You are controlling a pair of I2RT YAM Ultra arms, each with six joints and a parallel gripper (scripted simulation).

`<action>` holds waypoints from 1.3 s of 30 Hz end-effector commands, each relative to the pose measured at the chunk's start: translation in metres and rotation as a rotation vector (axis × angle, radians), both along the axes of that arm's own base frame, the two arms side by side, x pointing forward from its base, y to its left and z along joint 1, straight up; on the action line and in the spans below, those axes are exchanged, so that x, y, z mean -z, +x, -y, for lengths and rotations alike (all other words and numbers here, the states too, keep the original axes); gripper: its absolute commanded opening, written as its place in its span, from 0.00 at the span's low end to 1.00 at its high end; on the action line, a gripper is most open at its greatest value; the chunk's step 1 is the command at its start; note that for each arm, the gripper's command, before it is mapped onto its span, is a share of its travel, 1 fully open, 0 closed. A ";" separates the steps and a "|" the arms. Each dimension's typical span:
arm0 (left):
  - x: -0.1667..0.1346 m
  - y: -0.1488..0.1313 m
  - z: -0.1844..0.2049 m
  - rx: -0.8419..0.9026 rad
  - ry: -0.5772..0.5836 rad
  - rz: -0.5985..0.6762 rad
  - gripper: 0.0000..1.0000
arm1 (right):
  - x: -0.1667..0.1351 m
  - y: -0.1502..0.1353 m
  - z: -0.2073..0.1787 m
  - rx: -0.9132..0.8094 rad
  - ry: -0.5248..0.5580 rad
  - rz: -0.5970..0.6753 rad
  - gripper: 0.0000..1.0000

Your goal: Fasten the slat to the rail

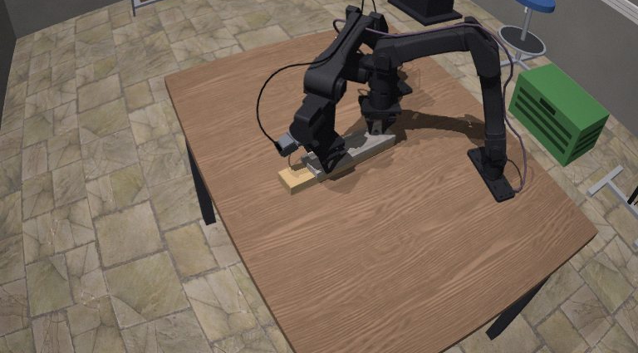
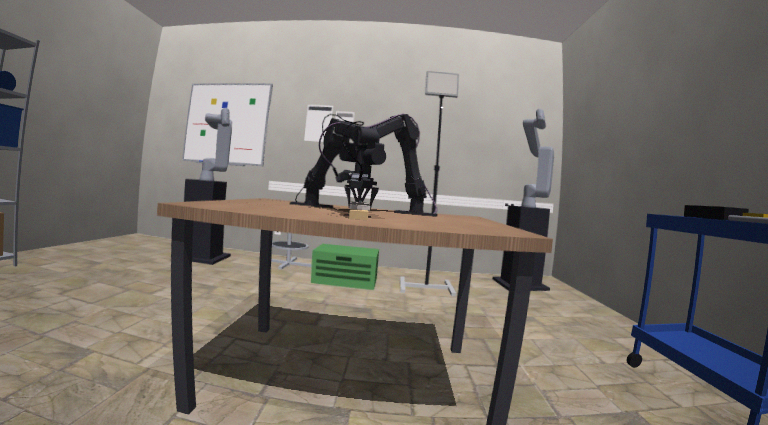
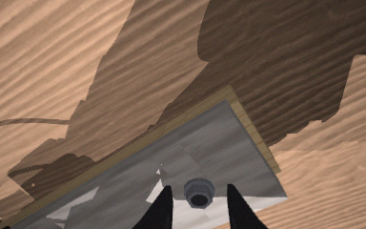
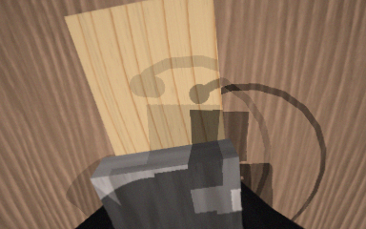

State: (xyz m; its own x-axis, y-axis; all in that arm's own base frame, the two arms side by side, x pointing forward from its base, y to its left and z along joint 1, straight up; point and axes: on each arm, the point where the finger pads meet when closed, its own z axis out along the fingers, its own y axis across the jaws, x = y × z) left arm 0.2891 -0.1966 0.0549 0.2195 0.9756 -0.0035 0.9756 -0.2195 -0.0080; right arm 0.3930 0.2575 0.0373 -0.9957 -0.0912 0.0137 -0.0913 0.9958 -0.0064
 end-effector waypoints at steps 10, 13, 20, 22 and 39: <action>-0.007 0.002 0.001 -0.697 -0.005 0.009 0.34 | -0.006 0.002 -0.001 0.011 0.009 0.013 0.72; -0.007 0.002 0.001 -0.743 -0.005 0.008 0.34 | -0.006 0.002 -0.001 0.011 0.009 0.013 0.72; -0.008 0.002 0.001 -1.135 -0.003 0.006 0.34 | -0.006 0.002 -0.001 0.011 0.009 0.013 0.72; -0.008 0.002 0.001 -1.228 -0.002 0.005 0.34 | -0.006 0.002 -0.001 0.011 0.009 0.013 0.72; -0.009 0.002 0.001 -1.989 0.003 -0.002 0.34 | -0.006 0.002 -0.001 0.011 0.009 0.013 0.72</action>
